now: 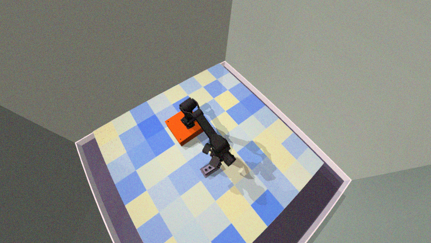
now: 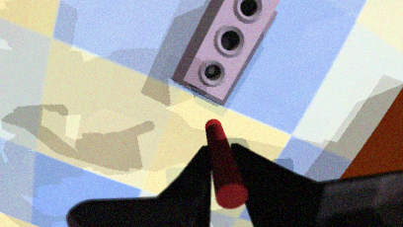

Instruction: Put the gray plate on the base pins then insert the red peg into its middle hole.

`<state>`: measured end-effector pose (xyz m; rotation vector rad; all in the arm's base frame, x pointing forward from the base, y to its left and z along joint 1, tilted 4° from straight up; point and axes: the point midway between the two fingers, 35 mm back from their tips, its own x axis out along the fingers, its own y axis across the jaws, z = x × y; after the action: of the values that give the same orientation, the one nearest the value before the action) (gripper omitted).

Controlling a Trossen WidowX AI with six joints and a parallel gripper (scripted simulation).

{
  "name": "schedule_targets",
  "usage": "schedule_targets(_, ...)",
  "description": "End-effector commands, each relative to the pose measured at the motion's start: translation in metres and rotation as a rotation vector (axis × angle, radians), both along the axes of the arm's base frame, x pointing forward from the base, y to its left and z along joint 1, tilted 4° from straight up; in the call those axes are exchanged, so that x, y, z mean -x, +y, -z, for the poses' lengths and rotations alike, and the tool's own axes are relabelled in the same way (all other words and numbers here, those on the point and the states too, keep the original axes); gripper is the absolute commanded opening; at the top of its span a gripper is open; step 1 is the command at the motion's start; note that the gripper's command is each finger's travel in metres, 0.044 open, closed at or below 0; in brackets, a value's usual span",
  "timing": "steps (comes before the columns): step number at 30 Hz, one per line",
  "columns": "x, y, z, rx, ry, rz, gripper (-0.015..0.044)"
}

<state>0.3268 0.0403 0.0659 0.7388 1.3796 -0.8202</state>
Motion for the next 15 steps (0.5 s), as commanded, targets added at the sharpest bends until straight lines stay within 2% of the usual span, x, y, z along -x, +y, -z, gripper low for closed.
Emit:
schedule_targets(1,-0.005,-0.010,0.000,0.005,0.002,-0.005,0.0000)
schedule_targets(15,-0.018,-0.051,-0.002,0.006,0.003,-0.007,0.0000)
